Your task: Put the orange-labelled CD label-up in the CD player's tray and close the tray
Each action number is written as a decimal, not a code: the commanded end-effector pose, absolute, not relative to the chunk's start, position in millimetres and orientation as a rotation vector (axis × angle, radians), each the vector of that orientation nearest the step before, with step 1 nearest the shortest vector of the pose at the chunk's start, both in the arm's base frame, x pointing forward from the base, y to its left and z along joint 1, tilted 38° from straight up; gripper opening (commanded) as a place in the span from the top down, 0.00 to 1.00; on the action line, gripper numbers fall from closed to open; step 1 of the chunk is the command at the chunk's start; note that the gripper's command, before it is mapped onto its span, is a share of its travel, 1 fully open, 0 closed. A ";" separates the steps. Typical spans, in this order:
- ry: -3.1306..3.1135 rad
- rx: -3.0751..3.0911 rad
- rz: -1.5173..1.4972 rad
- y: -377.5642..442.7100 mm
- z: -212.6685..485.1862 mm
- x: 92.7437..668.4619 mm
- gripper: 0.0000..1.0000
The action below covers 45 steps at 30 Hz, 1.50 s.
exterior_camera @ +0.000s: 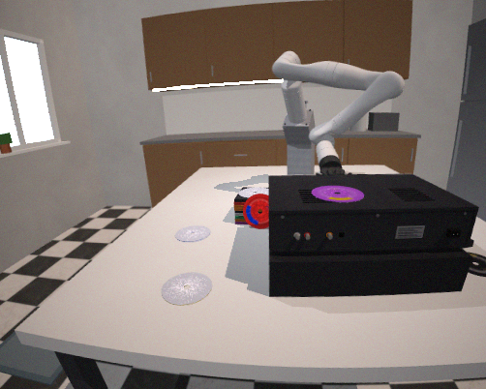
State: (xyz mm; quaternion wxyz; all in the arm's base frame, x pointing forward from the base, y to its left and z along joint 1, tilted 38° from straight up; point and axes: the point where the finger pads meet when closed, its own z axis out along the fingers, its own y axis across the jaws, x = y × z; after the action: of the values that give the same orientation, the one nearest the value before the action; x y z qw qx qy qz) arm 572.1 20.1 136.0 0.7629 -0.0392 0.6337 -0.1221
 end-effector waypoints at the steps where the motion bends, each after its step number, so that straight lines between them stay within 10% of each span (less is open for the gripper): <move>1: 1.375 -0.085 -0.265 20.6 137.3 572.3 0.90; 45: 1.375 -0.085 -0.265 20.9 143.9 580.5 0.90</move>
State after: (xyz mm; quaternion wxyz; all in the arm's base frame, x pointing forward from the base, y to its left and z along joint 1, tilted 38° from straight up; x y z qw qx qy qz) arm 579.7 20.2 141.4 0.7623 -0.0398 0.6342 -0.1225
